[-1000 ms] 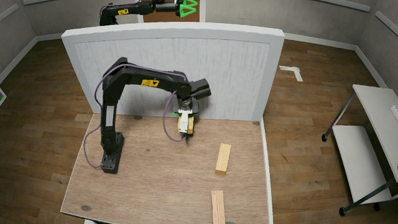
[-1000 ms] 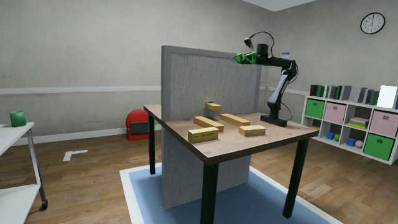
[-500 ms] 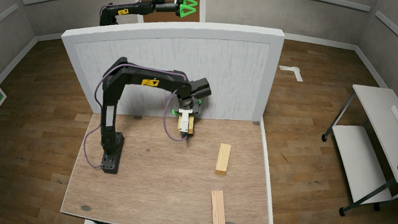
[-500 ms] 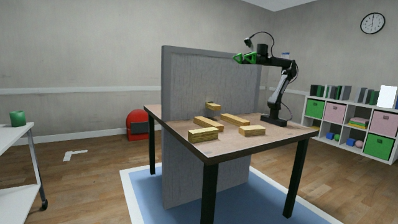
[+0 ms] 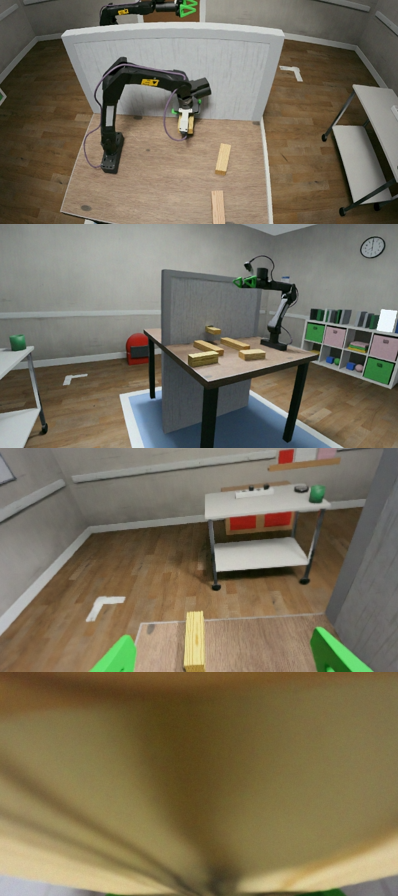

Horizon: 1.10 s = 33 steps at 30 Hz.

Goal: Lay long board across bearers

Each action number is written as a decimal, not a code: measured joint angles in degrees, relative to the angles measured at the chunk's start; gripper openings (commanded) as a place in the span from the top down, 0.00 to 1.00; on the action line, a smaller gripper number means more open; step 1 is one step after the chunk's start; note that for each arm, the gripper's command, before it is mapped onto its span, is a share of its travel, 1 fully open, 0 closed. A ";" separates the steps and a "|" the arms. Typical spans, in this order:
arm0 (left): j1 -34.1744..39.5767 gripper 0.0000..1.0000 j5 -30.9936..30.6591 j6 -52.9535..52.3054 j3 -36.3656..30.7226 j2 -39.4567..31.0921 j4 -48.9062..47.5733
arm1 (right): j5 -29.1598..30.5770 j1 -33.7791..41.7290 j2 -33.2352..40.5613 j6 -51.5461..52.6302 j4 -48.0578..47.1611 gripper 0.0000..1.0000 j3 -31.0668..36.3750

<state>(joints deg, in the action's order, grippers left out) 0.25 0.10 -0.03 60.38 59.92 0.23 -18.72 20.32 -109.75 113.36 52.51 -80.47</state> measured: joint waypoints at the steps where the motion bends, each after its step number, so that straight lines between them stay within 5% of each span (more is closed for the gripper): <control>1: 0.00 0.00 0.00 0.00 0.00 0.00 0.00 | -0.02 0.00 0.07 -0.04 0.28 0.22 -0.13; 33: 0.00 0.00 0.00 0.00 0.00 0.00 0.00 | -0.37 -3.04 3.69 -2.99 11.89 0.22 -8.33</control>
<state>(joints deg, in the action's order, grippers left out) 0.25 0.10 -0.03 60.38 59.92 0.23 -19.09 17.28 -106.06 110.37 64.40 -88.79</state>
